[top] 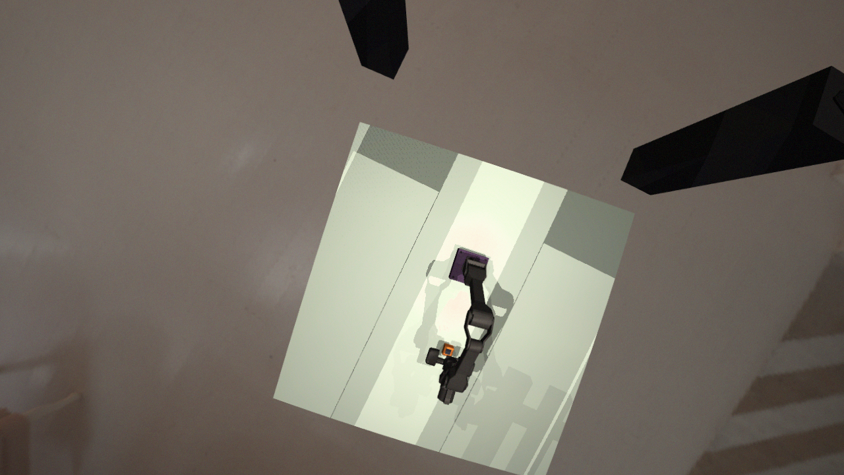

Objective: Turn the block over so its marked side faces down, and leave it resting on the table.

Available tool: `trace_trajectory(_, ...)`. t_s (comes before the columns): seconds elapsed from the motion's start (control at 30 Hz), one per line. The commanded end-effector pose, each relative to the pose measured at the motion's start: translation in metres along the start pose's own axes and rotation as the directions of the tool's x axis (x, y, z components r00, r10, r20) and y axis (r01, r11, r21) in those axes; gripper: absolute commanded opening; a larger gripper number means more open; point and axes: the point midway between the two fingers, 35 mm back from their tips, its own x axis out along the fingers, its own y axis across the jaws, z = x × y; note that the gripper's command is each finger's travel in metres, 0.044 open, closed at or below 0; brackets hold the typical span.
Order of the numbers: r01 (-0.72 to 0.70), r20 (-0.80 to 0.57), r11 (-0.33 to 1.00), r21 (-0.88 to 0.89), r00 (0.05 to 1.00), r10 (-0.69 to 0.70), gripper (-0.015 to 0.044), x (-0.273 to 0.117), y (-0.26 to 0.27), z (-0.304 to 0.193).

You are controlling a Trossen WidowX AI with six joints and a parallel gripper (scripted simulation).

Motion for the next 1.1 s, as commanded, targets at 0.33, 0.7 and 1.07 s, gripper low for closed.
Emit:
trace_trajectory(0.33, -0.005, -0.001, 1.0, -0.003, 1.0, 0.005, 0.044, 0.025, 0.002, 0.0)
trace_trajectory(0.7, -0.005, -0.001, 1.0, -0.003, 1.0, 0.005, 0.044, 0.043, 0.002, 0.0)
trace_trajectory(1.07, -0.005, -0.001, 1.0, -0.003, 1.0, 0.005, 0.0361, 0.054, 0.002, 0.0)
